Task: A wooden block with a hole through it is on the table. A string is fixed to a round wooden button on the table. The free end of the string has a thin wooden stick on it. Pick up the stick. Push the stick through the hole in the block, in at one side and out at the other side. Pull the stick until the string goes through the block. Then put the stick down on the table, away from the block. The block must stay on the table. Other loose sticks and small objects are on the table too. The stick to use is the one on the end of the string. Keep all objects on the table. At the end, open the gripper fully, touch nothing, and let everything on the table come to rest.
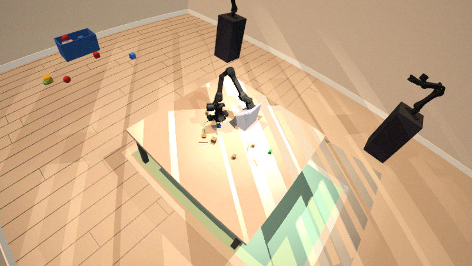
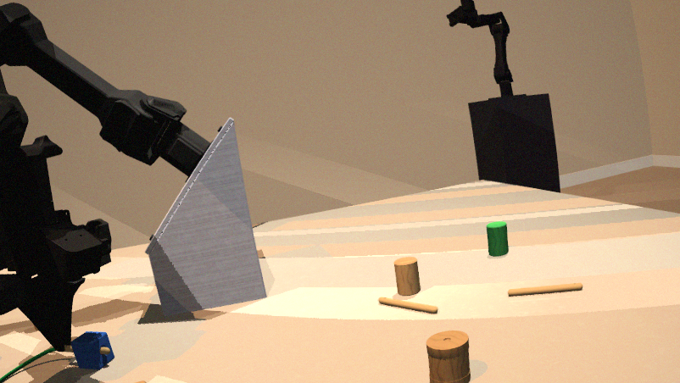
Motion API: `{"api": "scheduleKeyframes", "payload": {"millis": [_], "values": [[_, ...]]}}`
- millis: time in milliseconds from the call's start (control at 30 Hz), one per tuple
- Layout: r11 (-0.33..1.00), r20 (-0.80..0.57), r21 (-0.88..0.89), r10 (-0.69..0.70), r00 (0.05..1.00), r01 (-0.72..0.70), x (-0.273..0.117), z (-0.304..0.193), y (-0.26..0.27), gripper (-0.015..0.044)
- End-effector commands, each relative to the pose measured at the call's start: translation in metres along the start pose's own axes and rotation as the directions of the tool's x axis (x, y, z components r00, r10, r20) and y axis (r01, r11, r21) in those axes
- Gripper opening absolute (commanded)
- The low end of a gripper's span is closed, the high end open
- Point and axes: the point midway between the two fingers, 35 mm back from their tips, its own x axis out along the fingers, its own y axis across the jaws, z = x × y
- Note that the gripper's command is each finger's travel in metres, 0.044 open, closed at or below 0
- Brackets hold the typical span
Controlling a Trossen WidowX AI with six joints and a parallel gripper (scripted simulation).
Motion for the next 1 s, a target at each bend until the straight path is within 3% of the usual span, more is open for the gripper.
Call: {"api": "scheduleKeyframes", "payload": {"millis": [0, 400, 567, 667, 833, 967], "values": [[1.0, -0.002, -0.003, 0.006, 1.0, -0.006, 0.002, 0.007, 0.001, 0.0], [1.0, -0.002, -0.003, 0.006, 1.0, -0.006, 0.001, 0.019, 0.001, 0.0], [1.0, 0.002, -0.002, 0.001, 1.0, -0.001, 0.0, 0.017, 0.0, 0.0123], [1.0, 0.003, -0.001, 0.001, 1.0, -0.001, -0.003, 0.017, 0.0, 0.0123], [1.0, 0.008, 0.0, 0.004, 1.0, -0.004, -0.069, 0.017, -0.002, 0.0123], [1.0, 0.006, 0.0, 0.002, 1.0, -0.002, -0.08, 0.015, -0.001, 0.0123]]}}
